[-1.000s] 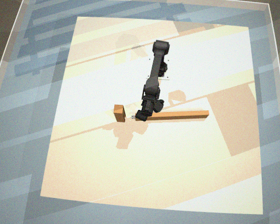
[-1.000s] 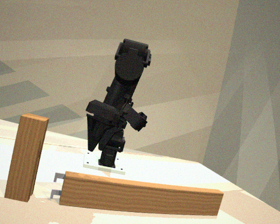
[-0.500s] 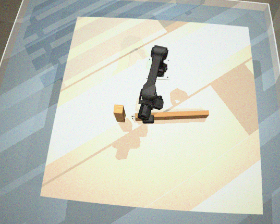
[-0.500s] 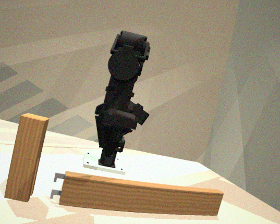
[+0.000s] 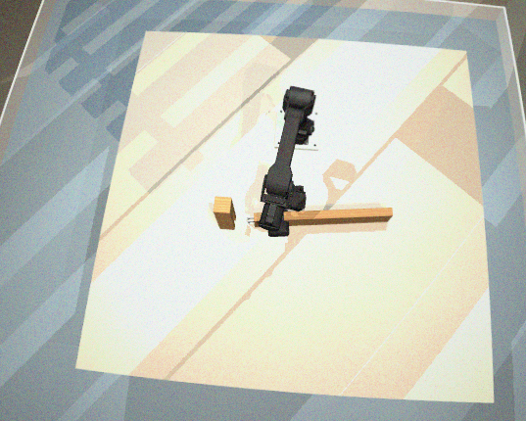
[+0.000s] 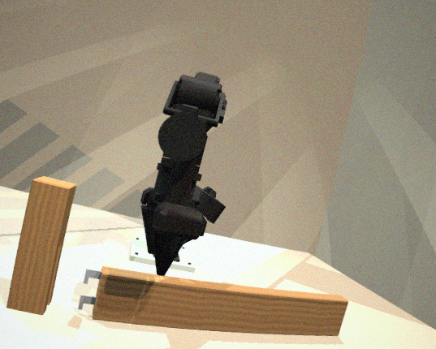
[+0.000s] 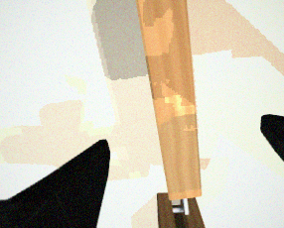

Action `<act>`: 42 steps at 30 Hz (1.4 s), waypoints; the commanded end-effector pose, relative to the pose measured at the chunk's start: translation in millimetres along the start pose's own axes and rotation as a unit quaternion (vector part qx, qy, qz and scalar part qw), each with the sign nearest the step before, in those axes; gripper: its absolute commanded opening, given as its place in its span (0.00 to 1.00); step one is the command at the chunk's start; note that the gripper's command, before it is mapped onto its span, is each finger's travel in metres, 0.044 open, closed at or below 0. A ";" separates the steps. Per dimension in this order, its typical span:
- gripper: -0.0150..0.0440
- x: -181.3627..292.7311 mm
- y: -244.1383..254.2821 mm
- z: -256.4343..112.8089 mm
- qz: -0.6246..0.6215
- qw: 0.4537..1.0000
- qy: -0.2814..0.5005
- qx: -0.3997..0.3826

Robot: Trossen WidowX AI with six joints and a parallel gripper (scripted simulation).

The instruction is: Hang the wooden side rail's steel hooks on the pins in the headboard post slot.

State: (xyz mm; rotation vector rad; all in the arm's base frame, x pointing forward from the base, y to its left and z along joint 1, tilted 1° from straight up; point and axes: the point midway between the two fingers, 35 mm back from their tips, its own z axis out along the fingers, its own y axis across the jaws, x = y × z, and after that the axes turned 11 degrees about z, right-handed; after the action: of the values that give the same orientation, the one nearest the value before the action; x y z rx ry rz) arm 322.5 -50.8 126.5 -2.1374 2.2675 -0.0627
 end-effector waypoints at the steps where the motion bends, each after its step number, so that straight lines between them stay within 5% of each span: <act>1: 1.00 -0.5 0.5 6.6 -0.002 1.000 -0.002 -0.001; 42: 1.00 -0.8 1.2 71.8 -0.002 1.000 -0.002 -0.001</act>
State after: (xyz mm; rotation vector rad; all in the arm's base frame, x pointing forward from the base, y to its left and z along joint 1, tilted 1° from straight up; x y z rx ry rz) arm 326.0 -51.5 61.5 -2.1366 2.2659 -0.0659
